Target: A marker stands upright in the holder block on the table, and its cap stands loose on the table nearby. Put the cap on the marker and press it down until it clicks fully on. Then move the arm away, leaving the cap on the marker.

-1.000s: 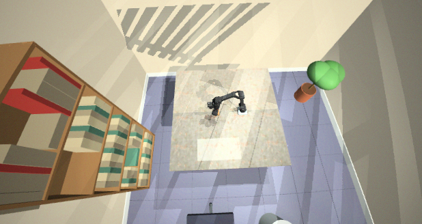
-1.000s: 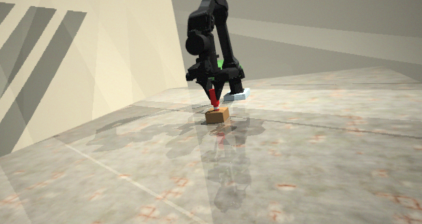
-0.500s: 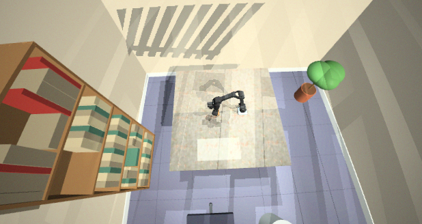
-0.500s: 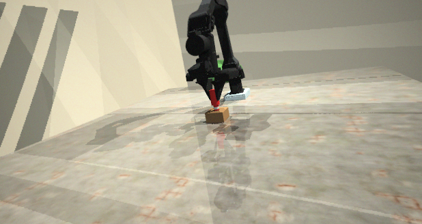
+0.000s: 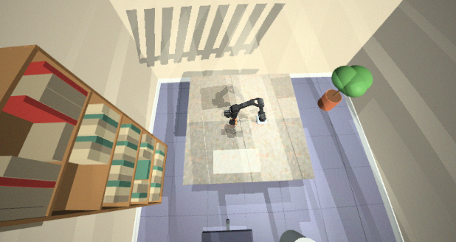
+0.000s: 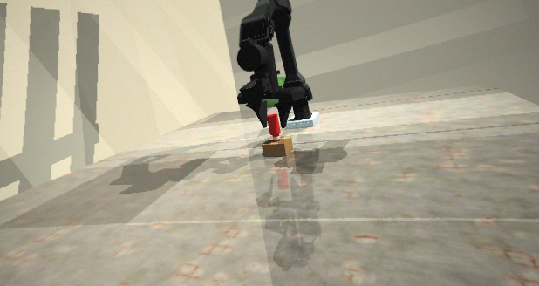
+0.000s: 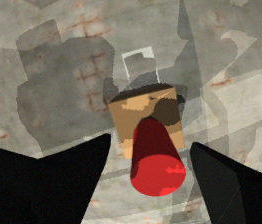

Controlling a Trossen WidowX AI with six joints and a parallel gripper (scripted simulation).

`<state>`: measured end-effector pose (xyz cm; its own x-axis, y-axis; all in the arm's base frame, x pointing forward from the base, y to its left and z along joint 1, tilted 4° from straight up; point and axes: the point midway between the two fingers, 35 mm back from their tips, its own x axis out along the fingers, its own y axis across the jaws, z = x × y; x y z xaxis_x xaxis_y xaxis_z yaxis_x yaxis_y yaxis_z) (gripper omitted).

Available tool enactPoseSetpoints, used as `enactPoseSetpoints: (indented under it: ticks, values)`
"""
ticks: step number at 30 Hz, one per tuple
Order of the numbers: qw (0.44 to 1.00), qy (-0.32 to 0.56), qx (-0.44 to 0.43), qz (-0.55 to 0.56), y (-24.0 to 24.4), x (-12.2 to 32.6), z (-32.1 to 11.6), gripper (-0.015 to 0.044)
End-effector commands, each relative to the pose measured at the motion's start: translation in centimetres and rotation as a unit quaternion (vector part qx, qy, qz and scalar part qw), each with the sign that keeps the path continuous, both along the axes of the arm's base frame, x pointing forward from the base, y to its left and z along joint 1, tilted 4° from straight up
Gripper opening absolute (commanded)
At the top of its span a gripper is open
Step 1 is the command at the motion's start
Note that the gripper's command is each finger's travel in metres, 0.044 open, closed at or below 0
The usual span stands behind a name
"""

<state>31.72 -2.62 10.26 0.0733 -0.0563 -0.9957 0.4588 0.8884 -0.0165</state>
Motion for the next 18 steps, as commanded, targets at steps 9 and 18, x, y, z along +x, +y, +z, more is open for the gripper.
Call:
enactPoseSetpoints:
  ticks: [9, 18]
  values:
    - [1.0, 0.0, 0.0, 0.0, 0.2, -0.1, 4.4, 0.044]
    - [1.0, 0.002, -0.002, 0.028, 0.4, -0.5, 7.3, 0.0387]
